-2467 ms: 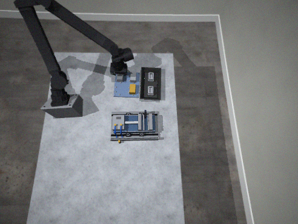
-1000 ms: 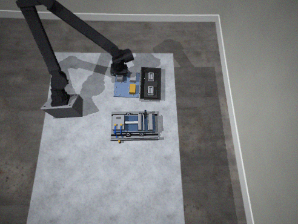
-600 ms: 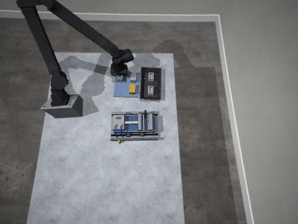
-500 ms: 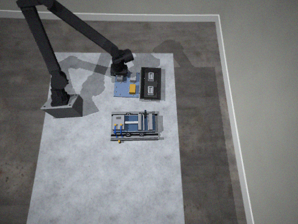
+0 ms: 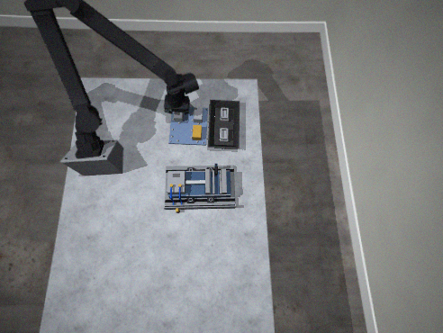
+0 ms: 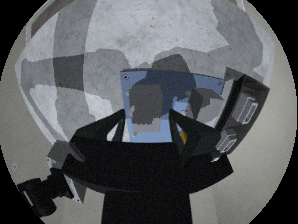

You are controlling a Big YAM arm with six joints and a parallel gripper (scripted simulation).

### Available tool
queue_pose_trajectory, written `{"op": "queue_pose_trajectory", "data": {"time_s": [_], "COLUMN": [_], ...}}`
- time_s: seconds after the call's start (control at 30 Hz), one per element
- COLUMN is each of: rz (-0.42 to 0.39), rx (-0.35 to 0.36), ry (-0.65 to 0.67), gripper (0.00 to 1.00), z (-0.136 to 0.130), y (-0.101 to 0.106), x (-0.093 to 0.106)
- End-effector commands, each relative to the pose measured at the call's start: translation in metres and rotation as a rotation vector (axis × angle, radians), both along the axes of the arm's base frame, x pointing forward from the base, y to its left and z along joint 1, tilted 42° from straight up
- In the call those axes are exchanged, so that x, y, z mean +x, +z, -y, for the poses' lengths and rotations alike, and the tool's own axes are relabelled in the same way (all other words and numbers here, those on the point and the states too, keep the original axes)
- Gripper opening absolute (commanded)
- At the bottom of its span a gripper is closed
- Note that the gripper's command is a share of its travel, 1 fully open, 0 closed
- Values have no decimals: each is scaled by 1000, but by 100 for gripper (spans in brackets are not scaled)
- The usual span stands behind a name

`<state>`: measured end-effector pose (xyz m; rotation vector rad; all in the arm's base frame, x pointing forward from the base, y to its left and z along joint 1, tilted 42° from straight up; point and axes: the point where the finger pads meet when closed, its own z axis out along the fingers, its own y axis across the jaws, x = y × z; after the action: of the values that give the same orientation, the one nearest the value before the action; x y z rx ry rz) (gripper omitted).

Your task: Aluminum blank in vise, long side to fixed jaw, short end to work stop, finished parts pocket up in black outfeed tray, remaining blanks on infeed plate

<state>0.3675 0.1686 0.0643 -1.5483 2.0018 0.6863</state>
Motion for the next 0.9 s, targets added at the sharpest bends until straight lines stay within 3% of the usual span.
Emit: {"op": "queue_pose_trajectory", "data": {"time_s": [0.0,0.7,0.73,0.87], "rz": [8,8,8,9], "rx": [1,1,1,1], "ry": [3,3,3,3], "gripper": [64,64,0,0], "z": [-5,-5,-5,-5], "y": [-2,-2,-2,-2], "x": [6,7,7,7]}}
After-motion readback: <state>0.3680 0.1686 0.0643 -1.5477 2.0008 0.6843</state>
